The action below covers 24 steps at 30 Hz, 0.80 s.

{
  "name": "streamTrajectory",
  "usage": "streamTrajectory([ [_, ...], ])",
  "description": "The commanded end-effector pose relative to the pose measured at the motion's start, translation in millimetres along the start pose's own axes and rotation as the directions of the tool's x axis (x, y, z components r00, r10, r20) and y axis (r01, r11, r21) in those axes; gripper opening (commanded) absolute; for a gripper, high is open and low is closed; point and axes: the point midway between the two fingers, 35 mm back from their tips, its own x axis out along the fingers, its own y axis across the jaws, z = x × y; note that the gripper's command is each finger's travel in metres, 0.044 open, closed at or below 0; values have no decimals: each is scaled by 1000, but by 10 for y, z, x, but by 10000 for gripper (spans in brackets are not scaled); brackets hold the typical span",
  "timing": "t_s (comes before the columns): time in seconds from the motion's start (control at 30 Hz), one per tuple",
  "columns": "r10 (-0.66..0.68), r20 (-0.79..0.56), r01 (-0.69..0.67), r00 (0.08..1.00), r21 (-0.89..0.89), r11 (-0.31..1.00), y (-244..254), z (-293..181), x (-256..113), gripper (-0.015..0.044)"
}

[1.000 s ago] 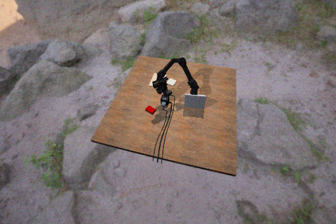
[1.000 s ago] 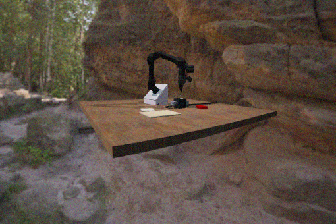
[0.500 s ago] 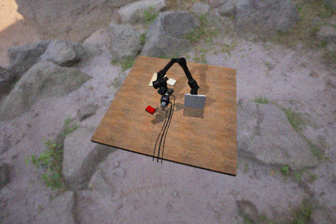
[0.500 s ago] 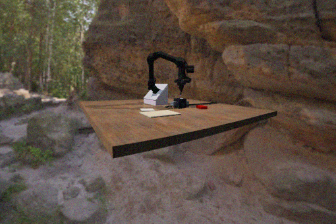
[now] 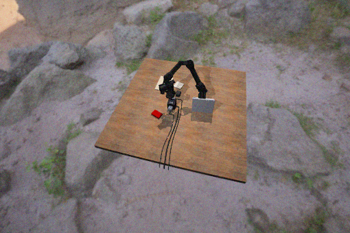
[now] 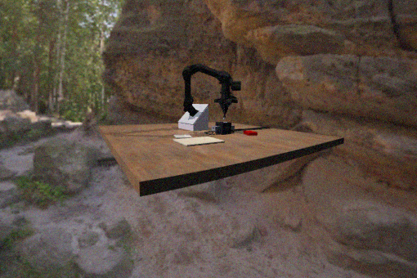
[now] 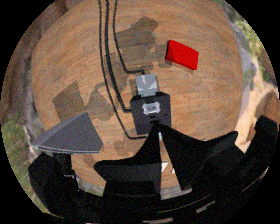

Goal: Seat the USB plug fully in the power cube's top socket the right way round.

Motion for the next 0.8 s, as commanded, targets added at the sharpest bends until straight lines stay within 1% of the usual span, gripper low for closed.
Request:
streamTrajectory([
  [0.0, 1, 1, 0, 1000, -13, 1000, 1, 1, 1, 0],
  [0.77, 0, 16, 0, 1000, -9, 1000, 1, 12, 20, 0],
])
